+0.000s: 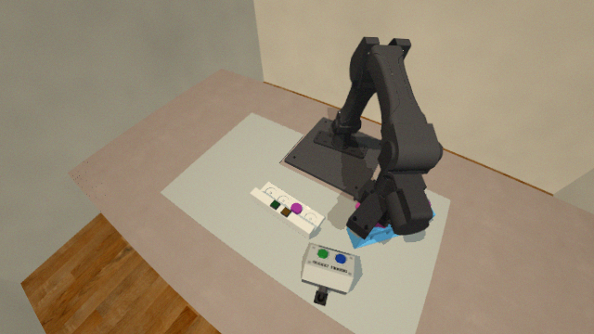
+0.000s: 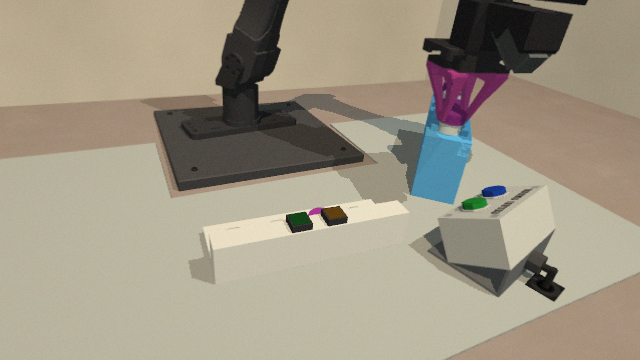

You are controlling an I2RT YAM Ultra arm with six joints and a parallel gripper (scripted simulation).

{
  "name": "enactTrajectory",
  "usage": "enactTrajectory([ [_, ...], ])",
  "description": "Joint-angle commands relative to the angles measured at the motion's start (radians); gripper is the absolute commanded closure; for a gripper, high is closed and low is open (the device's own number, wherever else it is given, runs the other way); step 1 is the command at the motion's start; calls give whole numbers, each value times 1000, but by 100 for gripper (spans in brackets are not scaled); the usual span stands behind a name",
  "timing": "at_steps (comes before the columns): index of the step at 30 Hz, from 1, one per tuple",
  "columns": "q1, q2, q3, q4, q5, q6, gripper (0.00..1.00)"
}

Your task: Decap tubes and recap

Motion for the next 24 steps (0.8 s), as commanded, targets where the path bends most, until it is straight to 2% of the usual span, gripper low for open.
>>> enactTrajectory([
  [1,1,-7,6,0,0,-244,100],
  [9,1,-7,7,0,0,-644,100],
  [11,1,-7,7,0,0,-644,100],
  [24,1,-7,8,-1,0,-1294,100],
])
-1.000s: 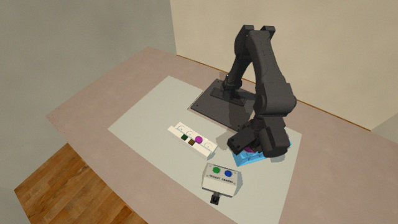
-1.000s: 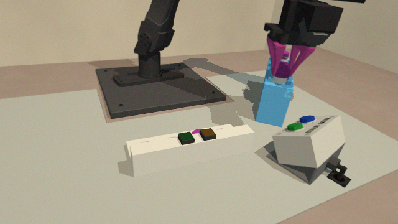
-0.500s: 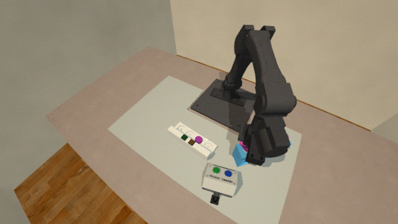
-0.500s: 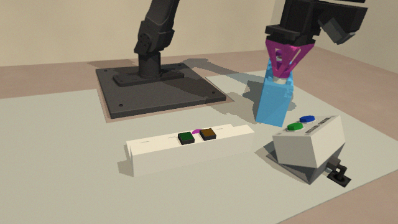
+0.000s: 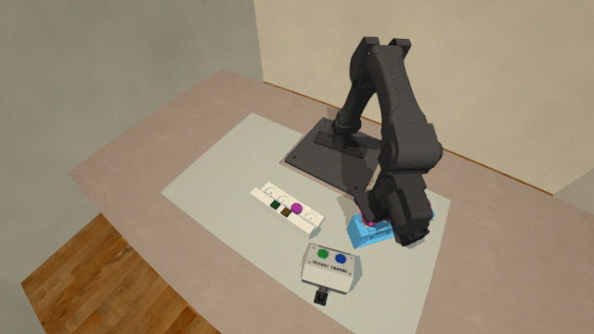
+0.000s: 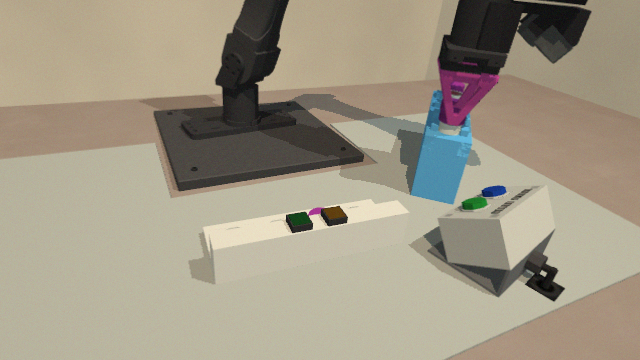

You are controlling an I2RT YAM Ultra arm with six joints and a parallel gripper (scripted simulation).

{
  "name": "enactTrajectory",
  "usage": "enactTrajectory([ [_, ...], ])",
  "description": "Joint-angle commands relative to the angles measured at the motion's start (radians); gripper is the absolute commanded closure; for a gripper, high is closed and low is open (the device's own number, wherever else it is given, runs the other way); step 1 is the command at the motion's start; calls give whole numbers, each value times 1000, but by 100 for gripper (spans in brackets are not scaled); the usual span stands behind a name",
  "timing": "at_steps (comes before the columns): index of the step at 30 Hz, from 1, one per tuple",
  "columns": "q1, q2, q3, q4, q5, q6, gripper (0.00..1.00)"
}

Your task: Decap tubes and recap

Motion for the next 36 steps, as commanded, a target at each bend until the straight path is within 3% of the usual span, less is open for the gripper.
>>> enactTrajectory([
  [1,0,-7,7,2,2,-262,100],
  [4,0,-7,7,2,2,-312,100],
  [19,0,-7,8,1,2,-1062,100],
  [21,0,-7,8,1,2,-1062,100],
  [26,0,-7,8,0,2,-1295,100],
  [33,0,-7,8,0,2,-1295,100],
  [34,0,-7,8,0,2,-1295,51],
  [36,0,-7,8,0,2,-1295,51],
])
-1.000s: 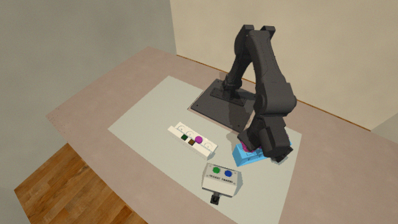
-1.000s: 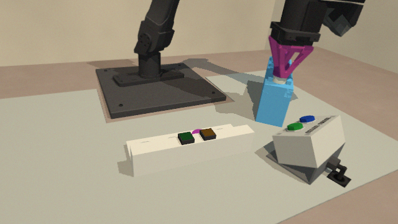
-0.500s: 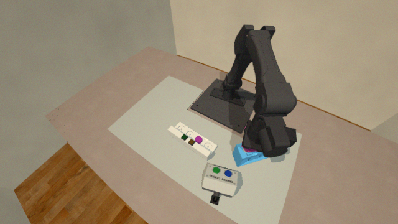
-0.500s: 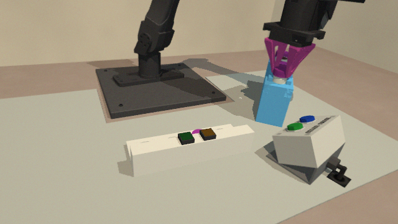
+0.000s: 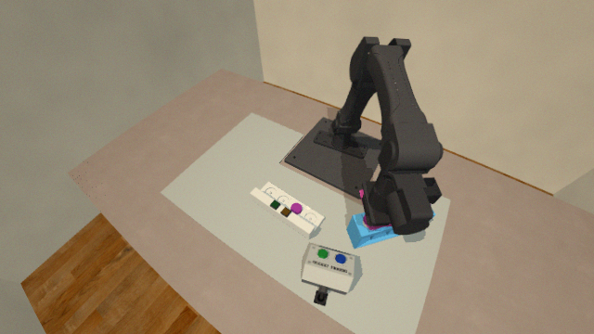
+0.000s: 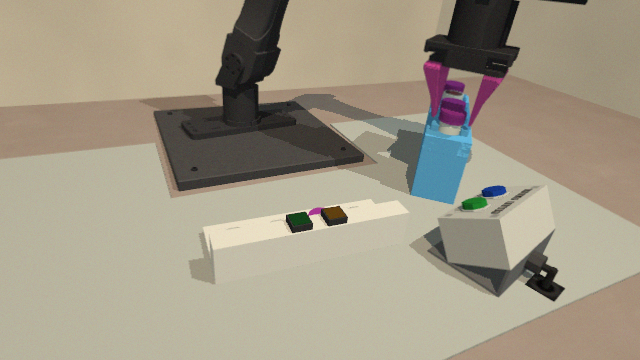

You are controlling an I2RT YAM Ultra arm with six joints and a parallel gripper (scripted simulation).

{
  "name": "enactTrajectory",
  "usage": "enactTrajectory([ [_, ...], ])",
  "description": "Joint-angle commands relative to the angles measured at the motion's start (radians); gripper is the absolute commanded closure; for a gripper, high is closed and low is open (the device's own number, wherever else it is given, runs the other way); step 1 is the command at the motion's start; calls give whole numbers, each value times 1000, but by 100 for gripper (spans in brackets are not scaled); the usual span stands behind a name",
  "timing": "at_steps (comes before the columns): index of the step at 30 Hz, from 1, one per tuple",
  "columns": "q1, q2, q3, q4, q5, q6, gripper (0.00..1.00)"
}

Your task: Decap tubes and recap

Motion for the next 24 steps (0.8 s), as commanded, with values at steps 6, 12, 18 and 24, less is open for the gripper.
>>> enactTrajectory([
  [6,0,-7,6,0,0,-22,51],
  [12,0,-7,10,-3,0,144,51],
  [18,0,-8,17,-11,0,477,51],
  [24,0,-8,25,-19,0,793,51],
])
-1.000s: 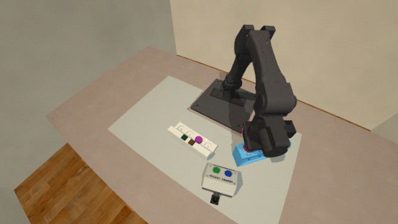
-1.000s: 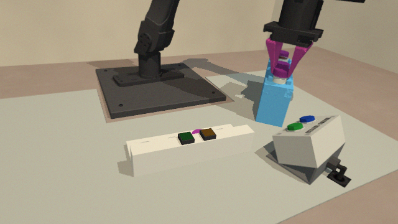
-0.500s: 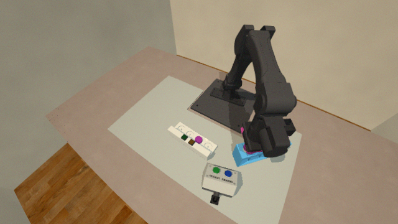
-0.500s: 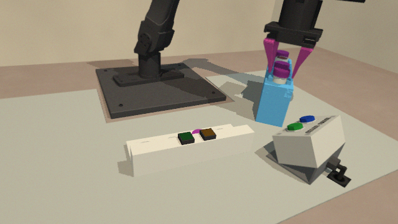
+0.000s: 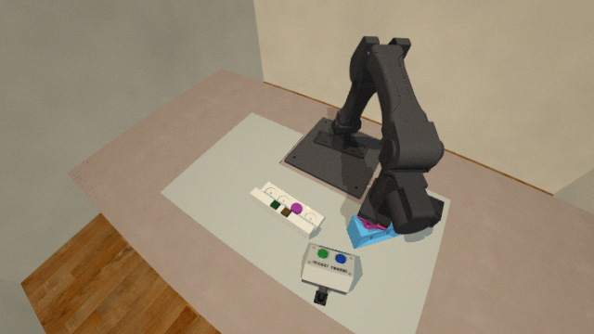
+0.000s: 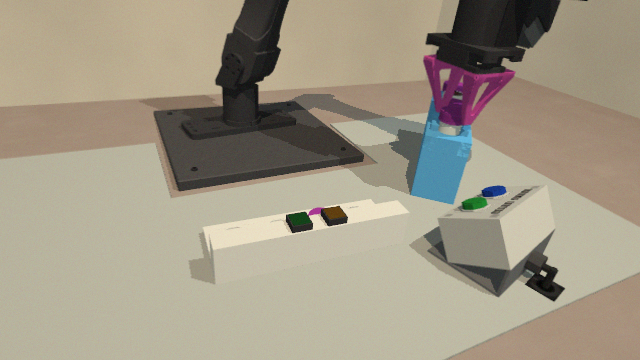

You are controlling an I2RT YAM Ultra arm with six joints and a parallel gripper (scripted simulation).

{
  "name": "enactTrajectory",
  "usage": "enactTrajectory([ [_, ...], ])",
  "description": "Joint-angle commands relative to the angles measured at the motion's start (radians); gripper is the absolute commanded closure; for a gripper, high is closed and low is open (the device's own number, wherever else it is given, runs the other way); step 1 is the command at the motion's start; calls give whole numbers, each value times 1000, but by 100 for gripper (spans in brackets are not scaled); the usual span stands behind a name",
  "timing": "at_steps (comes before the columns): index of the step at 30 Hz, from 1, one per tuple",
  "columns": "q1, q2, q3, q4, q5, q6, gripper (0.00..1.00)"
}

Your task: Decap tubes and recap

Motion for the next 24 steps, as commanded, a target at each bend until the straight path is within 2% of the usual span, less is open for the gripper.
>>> enactTrajectory([
  [1,0,-8,11,-7,0,245,51],
  [4,-1,-8,15,-11,0,411,51],
  [5,-1,-8,15,-11,0,411,51],
  [9,-1,-9,19,-15,0,661,51],
  [12,-1,-9,19,-15,0,661,51],
  [15,-1,-9,18,-15,0,902,51],
  [16,-1,-9,18,-15,0,911,51],
  [17,-1,-9,18,-15,0,994,51],
  [24,-2,-10,19,-17,0,1002,51],
])
